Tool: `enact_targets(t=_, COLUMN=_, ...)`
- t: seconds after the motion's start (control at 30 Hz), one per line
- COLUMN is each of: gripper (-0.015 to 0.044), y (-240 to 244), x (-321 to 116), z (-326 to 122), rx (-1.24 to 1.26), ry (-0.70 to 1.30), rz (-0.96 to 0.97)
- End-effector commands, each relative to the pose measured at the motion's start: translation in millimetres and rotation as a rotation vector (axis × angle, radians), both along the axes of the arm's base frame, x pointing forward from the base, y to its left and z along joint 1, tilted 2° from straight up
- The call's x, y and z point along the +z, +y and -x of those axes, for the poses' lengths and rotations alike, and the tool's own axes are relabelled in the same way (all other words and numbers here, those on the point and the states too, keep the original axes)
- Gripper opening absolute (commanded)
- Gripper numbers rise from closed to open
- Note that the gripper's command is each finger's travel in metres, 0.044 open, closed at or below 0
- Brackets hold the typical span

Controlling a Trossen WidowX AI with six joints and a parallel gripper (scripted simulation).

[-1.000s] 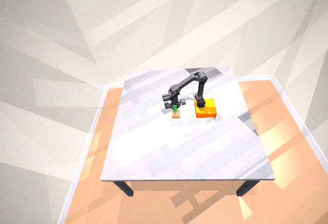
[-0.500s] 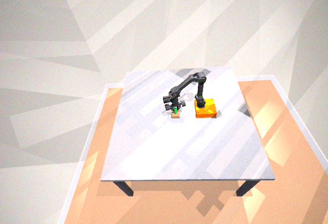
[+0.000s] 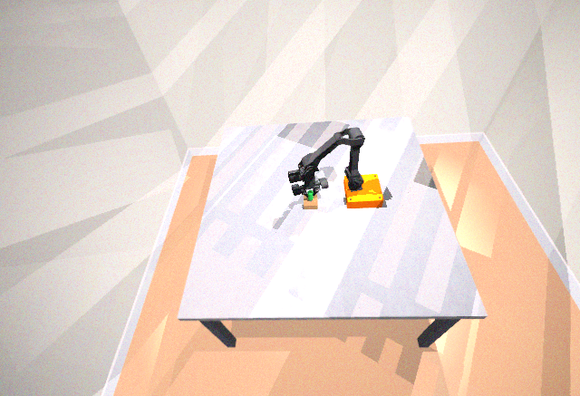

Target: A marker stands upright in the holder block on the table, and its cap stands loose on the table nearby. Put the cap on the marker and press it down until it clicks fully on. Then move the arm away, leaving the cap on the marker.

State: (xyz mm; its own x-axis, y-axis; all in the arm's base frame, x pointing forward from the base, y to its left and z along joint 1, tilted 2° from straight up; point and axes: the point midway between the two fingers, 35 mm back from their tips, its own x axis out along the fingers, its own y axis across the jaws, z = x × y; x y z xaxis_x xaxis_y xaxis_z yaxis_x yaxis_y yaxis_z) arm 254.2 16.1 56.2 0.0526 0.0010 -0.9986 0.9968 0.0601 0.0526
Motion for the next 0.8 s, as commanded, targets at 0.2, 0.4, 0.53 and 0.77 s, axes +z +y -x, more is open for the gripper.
enact_targets(t=0.2, gripper=0.0394, y=0.0, x=0.1, z=0.0, rx=0.0, ry=0.0, rz=0.0)
enact_targets(t=0.4, gripper=0.044, y=0.2, x=21.8, z=-1.4, rx=0.0, ry=0.0, rz=0.0)
enact_targets(t=0.53, gripper=0.044, y=0.2, x=72.6, z=3.3, rx=0.0, ry=0.0, rz=0.0)
enact_targets(t=0.77, gripper=0.0387, y=0.4, x=74.7, z=3.9, rx=0.06, ry=0.0, rz=0.003)
